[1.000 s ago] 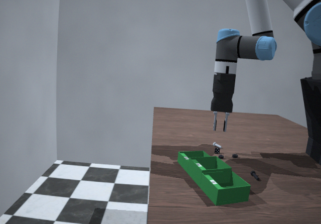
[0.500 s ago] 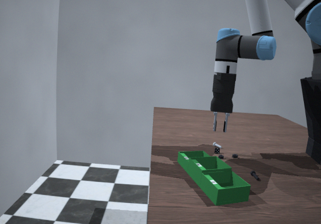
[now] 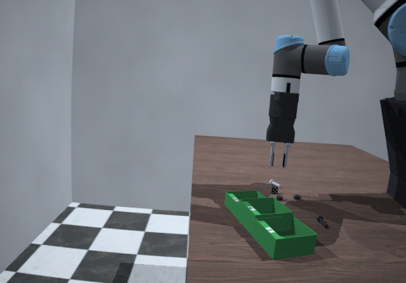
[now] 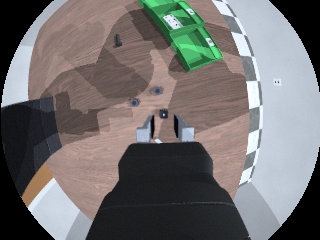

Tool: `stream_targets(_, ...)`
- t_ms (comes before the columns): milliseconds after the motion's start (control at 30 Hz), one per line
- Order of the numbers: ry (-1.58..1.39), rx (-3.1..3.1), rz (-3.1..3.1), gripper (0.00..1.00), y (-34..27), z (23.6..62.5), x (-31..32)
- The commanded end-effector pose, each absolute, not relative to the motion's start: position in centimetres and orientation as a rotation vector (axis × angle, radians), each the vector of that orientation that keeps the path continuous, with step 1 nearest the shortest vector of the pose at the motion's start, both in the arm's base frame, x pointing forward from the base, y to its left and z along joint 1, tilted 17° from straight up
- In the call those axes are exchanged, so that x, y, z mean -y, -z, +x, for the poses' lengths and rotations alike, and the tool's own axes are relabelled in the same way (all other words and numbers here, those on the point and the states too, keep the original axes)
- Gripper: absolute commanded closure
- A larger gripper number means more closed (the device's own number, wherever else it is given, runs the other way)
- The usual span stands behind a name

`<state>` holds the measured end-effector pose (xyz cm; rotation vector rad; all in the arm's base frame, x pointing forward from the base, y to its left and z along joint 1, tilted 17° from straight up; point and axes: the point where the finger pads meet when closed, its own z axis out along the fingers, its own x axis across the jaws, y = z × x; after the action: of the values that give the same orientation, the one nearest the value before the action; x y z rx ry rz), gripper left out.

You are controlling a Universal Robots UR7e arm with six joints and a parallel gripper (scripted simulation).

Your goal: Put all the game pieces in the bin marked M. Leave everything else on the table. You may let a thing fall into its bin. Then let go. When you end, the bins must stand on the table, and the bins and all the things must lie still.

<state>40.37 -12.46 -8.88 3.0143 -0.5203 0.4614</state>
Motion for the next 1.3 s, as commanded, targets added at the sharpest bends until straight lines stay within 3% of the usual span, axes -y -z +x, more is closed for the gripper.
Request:
stream_targets(0,-0.461,0.520,3.014,0.36,8.9,40.4,12.5)
stream_targets(533,-0.462,0.519,3.014,0.36,8.9,40.3,12.6)
stream_targets(1267,-0.464,0.517,3.013,0.36,15.0,42.4,13.3)
